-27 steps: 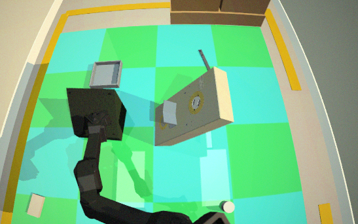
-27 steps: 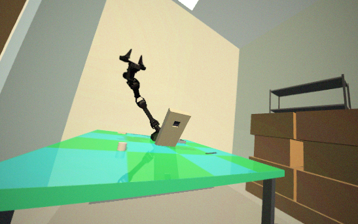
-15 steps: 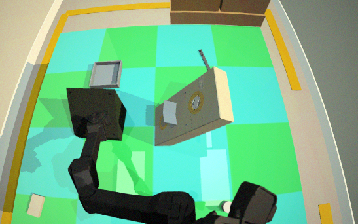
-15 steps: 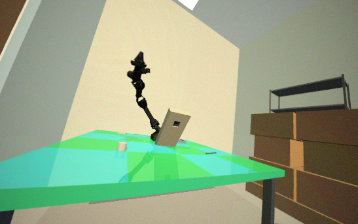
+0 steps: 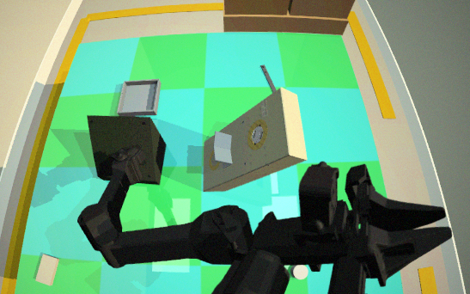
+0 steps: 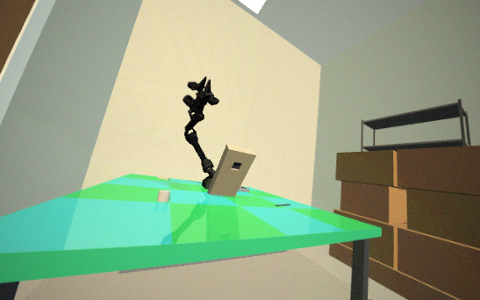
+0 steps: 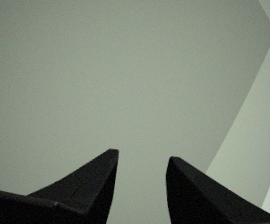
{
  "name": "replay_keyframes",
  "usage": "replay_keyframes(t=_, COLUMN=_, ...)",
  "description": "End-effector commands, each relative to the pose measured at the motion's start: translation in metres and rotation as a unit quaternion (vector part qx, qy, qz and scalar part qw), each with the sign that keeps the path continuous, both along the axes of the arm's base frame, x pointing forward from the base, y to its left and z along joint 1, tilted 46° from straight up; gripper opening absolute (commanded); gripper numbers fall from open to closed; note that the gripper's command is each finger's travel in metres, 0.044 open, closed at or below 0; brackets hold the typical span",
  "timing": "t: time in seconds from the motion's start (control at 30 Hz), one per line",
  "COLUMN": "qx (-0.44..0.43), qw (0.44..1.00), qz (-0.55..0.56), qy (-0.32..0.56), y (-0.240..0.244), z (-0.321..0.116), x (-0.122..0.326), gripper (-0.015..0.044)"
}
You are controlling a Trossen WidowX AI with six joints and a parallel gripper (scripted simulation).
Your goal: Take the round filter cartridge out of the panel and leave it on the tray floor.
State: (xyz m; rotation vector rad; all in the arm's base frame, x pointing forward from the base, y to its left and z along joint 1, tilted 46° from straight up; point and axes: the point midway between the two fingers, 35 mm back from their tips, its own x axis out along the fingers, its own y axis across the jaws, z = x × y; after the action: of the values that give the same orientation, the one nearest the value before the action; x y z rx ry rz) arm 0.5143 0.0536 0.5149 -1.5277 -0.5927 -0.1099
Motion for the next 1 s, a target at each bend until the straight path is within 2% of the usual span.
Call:
replay_keyframes(t=0.0, qx=0.289, qw=0.939, qz=0.046, qy=0.183, y=0.022, z=-0.072, x=0.010, gripper=0.0109)
replay_keyframes(t=0.23, qx=0.459, qw=0.846, qz=0.040, qy=0.267, y=0.034, z=-0.125, x=0.008, gripper=0.0109)
replay_keyframes(t=0.53, qx=0.649, qw=0.689, qz=0.000, qy=0.323, y=0.049, z=-0.195, x=-0.011, gripper=0.0109)
replay_keyframes(t=0.73, qx=0.753, qw=0.573, qz=-0.040, qy=0.321, y=0.056, z=-0.241, x=-0.032, gripper=0.0109)
replay_keyframes(t=0.97, qx=0.852, qw=0.439, qz=-0.092, qy=0.271, y=0.057, z=-0.291, x=-0.062, gripper=0.0109)
